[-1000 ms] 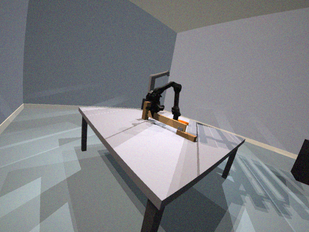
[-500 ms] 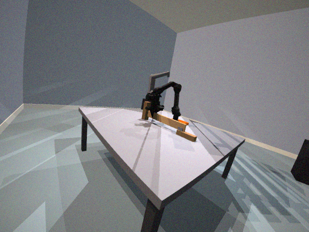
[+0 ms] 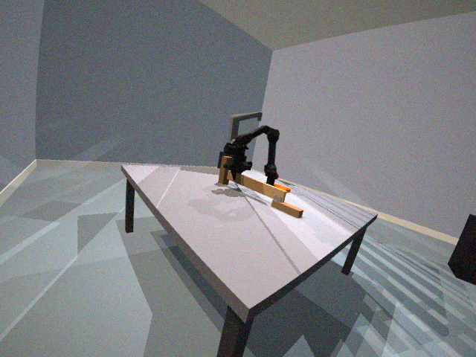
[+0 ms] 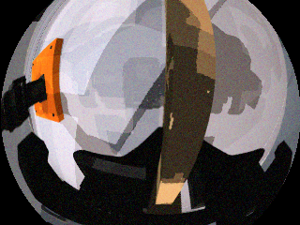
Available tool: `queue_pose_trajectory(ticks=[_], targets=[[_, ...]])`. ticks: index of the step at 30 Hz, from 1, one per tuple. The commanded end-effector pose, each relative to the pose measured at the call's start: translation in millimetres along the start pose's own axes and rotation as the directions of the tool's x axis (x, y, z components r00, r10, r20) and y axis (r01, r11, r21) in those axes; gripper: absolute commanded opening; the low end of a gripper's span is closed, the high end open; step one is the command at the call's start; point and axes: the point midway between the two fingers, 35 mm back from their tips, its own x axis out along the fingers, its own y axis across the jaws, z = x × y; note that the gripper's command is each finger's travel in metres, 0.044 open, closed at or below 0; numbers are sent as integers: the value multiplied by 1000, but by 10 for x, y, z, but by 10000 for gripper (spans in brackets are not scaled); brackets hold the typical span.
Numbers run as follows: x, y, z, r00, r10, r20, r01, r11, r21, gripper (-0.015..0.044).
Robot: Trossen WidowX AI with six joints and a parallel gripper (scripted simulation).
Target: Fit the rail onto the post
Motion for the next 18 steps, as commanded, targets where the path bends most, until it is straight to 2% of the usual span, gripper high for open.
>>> queue_pose_trajectory(ticks=[1,18], targets=[[-15,-11,-26,1000,-4,-5,4,1000,-1,0],[-18,-11,-78,1000,-4,-5,4,1000,-1,0]])
